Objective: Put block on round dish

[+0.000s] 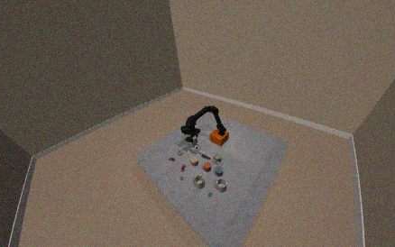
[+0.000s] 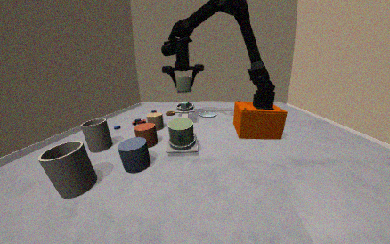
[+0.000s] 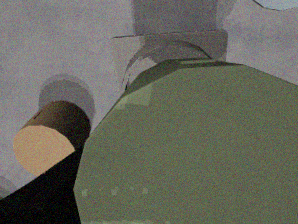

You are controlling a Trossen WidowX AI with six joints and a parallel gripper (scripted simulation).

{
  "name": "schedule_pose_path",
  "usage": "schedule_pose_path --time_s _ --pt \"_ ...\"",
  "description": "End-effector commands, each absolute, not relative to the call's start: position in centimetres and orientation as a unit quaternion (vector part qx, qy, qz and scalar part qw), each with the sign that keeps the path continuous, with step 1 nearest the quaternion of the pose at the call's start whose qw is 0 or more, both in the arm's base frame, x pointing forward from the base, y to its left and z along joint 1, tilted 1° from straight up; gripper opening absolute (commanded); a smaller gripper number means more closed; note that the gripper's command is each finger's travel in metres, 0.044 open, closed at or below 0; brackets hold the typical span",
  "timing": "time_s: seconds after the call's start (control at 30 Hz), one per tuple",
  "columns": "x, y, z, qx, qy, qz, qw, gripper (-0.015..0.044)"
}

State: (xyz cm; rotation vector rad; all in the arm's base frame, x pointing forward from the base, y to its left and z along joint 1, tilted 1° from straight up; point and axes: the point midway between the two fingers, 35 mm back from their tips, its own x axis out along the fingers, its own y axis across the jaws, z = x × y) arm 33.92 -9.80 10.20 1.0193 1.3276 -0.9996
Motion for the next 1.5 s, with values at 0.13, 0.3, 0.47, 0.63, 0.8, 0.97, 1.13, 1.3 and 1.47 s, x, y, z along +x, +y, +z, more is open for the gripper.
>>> schedule_pose_path --time_s 0.13,0.3,0.47,0.63,0.8,0.97,1.13,1.3,1.47 --pt "33.9 -9.8 10.2 0.433 0.563 -0.424 0.562 0.0000" --pt "33.9 -9.8 10.2 0.433 0.563 -0.424 0.562 0.0000" --pt "33.9 -9.8 10.2 0.433 0.563 -0.424 0.562 0.0000" --pt "33.9 -9.8 10.2 0.433 0.563 -0.424 0.562 0.0000" --pt "33.9 -9.8 10.2 0.433 0.563 -0.424 0.562 0.0000" --pt "33.7 -10.6 9.9 0.433 0.562 -0.425 0.562 0.0000" --pt "32.5 -13.0 9.1 0.432 0.559 -0.426 0.565 0.0000" --pt "31.2 -15.3 8.2 0.431 0.558 -0.428 0.566 0.0000" --pt "29.6 -17.5 7.3 0.430 0.558 -0.428 0.566 0.0000"
